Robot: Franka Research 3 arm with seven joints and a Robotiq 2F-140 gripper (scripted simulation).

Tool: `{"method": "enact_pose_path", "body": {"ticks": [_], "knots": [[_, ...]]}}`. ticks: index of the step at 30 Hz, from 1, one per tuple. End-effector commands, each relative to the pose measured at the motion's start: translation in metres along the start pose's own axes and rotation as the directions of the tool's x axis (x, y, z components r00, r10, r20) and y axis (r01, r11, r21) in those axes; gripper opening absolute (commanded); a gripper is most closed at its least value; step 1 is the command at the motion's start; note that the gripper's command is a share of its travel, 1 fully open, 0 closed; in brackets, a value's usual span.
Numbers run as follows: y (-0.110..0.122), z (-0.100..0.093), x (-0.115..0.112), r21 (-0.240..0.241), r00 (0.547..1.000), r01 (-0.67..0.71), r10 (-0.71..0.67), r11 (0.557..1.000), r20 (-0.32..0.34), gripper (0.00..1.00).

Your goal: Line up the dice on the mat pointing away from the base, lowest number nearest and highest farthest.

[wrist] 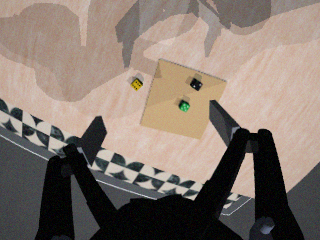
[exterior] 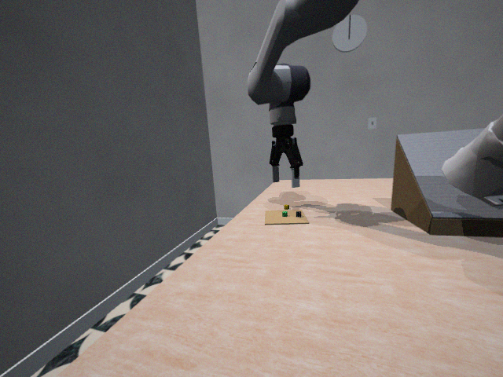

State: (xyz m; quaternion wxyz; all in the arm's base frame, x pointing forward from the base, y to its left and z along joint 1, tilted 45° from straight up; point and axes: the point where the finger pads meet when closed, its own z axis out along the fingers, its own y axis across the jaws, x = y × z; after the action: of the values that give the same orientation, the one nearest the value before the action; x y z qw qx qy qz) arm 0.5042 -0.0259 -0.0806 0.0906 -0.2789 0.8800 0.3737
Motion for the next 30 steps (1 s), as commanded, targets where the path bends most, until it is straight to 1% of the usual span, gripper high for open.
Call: {"method": "enact_pose_path", "body": {"ticks": [1,6,8,10,15,19,20,23,25,26,28,29,30], "knots": [[-0.005,0.0,0.003,0.007,0.987,0.161,-0.161,0.987,0.005,1.0],[-0.011,0.002,0.008,0.008,0.968,0.25,-0.25,0.968,0.005,1.0],[-0.011,0.002,0.008,0.008,0.968,0.25,-0.25,0.968,0.005,1.0],[-0.015,0.003,0.01,0.008,0.953,0.304,-0.304,0.953,0.005,1.0],[-0.019,0.004,0.014,0.008,0.93,0.368,-0.368,0.93,0.006,1.0],[-0.024,0.006,0.017,0.009,0.899,0.437,-0.437,0.899,0.007,1.0],[-0.024,0.006,0.017,0.009,0.898,0.44,-0.44,0.898,0.007,1.0],[-0.028,0.007,0.02,0.01,0.872,0.49,-0.49,0.872,0.008,1.0],[-0.028,0.007,0.02,0.01,0.872,0.49,-0.49,0.872,0.008,1.0],[-0.03,0.008,0.021,0.01,0.855,0.518,-0.518,0.855,0.008,1.0],[-0.031,0.008,0.022,0.01,0.847,0.532,-0.532,0.847,0.008,1.0],[-0.031,0.008,0.022,0.01,0.847,0.532,-0.532,0.847,0.008,0.19],[-0.031,0.008,0.022,0.01,0.847,0.532,-0.532,0.847,0.008,0.19]]}}
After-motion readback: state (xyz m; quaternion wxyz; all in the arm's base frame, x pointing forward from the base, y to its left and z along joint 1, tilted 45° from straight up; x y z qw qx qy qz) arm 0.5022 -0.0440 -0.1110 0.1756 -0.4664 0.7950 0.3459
